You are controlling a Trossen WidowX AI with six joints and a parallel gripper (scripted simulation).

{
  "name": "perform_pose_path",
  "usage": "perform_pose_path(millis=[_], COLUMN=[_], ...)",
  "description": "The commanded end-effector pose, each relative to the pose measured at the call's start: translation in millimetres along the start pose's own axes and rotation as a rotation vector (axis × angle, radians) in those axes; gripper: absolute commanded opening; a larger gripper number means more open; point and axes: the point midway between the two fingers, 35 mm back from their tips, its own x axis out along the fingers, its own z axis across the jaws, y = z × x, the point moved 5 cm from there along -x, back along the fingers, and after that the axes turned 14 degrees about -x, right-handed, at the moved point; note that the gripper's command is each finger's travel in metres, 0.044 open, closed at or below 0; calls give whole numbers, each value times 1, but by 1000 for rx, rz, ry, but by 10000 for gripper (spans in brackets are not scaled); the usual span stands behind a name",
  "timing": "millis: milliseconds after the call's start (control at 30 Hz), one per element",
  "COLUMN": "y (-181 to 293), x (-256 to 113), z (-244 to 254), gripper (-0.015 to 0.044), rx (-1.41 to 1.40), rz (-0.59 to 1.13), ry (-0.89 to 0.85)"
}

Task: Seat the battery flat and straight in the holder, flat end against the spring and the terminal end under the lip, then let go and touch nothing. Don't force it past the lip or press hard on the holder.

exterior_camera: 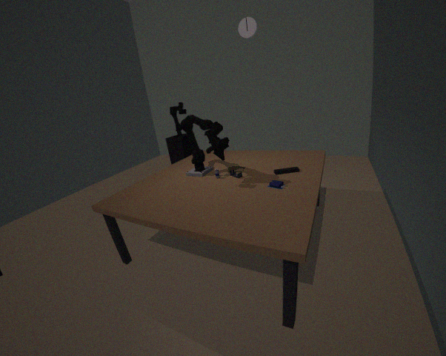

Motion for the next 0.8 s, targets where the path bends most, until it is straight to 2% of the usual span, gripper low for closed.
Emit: perform_pose_path(millis=[0, 400, 767], y=[55, 55, 85], x=[-9, -8, 58], z=[-7, -6, 12], gripper=[0, 0, 0], rx=[-12, -12, -12], rz=[415, 415, 415], ry=[-267, -267, -267])
